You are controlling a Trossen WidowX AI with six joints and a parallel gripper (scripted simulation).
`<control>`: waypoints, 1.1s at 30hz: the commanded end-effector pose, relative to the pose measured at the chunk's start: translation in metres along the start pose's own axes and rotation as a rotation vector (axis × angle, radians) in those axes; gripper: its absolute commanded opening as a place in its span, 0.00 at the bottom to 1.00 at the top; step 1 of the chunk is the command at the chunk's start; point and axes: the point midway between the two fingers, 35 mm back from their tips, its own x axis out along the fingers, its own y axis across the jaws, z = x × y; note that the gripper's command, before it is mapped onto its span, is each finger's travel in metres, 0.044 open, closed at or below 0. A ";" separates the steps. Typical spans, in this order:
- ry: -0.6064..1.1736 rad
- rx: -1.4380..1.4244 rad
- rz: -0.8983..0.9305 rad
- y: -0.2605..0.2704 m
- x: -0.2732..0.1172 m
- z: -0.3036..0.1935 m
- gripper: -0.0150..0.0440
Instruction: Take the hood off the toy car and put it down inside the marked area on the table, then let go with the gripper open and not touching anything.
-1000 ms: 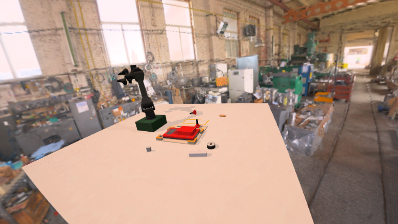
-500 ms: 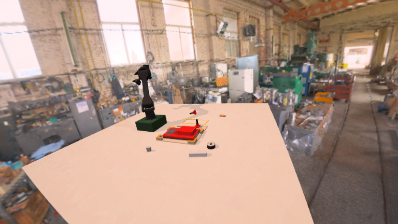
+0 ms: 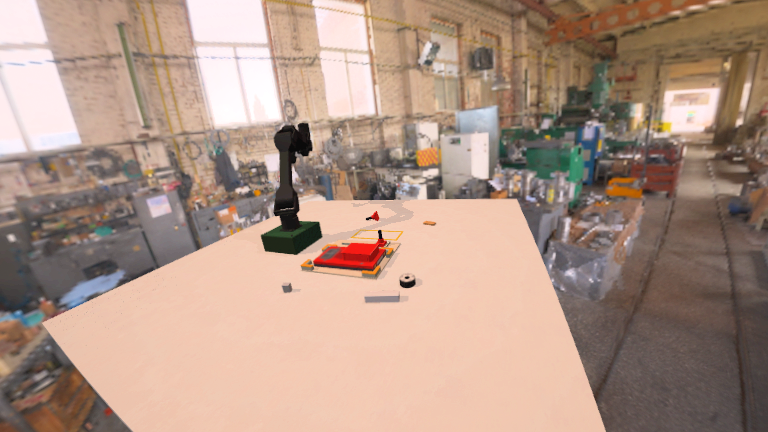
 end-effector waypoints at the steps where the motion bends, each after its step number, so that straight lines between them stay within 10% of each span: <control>1: -0.071 -0.010 0.026 0.005 -0.025 0.025 1.00; 33: -0.767 -0.059 0.075 -0.006 -0.288 0.176 1.00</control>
